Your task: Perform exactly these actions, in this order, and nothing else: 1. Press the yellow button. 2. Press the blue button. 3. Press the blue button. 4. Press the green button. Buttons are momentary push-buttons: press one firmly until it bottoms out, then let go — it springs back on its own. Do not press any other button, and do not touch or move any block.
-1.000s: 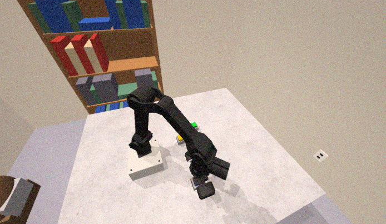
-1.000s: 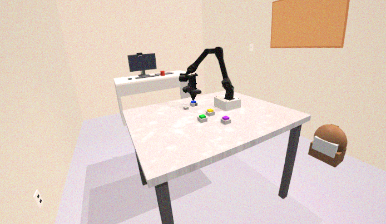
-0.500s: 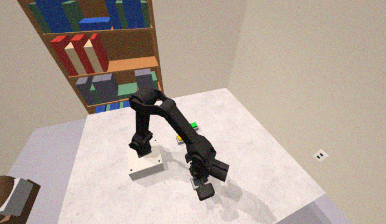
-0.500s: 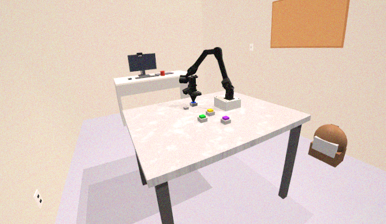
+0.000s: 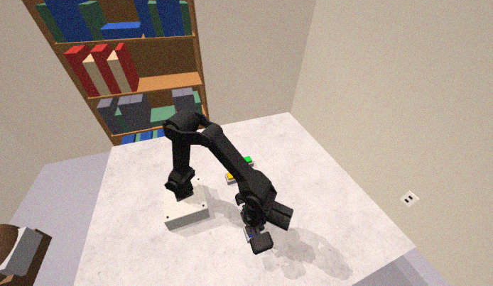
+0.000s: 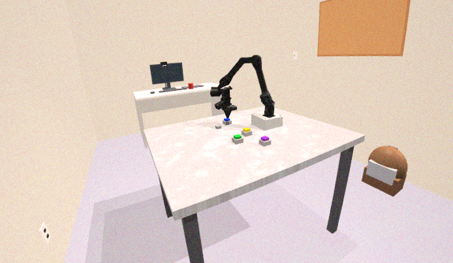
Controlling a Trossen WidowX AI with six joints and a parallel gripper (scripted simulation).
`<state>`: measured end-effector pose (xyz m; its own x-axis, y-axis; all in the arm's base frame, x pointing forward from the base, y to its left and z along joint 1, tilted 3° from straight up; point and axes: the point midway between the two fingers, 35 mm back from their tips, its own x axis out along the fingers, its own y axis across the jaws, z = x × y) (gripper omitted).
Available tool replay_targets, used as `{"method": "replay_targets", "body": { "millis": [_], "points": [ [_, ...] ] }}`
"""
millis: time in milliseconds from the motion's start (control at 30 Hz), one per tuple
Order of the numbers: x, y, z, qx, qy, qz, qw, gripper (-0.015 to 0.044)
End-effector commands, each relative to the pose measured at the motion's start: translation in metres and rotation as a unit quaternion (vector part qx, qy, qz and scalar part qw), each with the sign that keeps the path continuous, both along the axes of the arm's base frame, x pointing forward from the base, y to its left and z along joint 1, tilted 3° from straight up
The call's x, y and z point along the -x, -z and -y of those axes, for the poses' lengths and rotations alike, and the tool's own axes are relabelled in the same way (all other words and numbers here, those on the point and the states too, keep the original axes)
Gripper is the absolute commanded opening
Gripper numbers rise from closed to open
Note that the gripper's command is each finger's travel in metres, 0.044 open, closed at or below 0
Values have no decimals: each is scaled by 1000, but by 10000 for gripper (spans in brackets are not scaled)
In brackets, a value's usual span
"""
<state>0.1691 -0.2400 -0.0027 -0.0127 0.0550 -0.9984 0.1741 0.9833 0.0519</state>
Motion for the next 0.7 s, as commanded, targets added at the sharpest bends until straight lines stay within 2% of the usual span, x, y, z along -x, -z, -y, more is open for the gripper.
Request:
{"method": "replay_targets", "body": {
  "millis": [0, 667],
  "points": [
    [-2, -20, 5, 11, -3, 6, 1000, 20],
    [-2, 5, 4, 11, -3, 6, 1000, 20]
  ]
}}
